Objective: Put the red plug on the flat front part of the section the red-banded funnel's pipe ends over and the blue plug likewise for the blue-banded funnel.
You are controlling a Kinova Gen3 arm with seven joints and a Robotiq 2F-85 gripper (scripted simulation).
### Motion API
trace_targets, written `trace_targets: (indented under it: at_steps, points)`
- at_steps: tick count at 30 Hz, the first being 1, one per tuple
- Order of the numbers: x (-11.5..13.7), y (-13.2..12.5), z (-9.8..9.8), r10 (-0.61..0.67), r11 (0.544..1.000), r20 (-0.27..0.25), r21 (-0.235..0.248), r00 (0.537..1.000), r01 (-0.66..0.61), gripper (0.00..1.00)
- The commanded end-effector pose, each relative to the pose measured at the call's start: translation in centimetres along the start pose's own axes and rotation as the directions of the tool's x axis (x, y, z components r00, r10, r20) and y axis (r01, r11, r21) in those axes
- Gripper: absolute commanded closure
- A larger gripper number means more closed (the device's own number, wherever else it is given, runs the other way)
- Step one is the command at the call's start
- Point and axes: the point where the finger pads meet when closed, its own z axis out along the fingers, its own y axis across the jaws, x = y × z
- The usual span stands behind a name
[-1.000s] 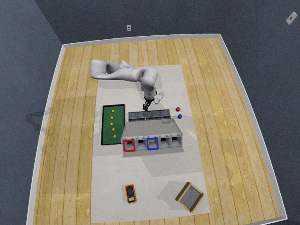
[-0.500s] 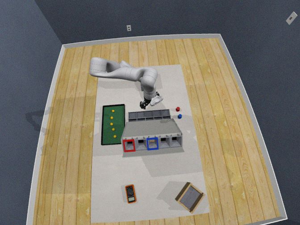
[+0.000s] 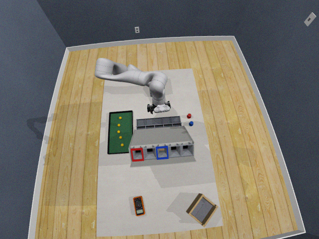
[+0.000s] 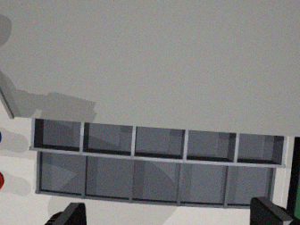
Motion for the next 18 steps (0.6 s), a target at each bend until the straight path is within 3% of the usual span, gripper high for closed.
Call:
trace_targets:
  at_steps: [1, 16, 17, 18]
  points:
    - [0.07, 0.04, 0.01, 0.1, 0.995, -0.01, 0.01, 0.995, -0.1, 0.0]
    - [0.07, 0.04, 0.01, 0.1, 0.995, -0.01, 0.01, 0.995, -0.1, 0.0]
    - [0.09, 0.3, 0.07, 0.365, 0.931, -0.005, 0.004, 0.931, -0.365, 0.0]
    - [0.09, 0.3, 0.07, 0.368, 0.93, -0.005, 0.004, 0.93, -0.368, 0.0]
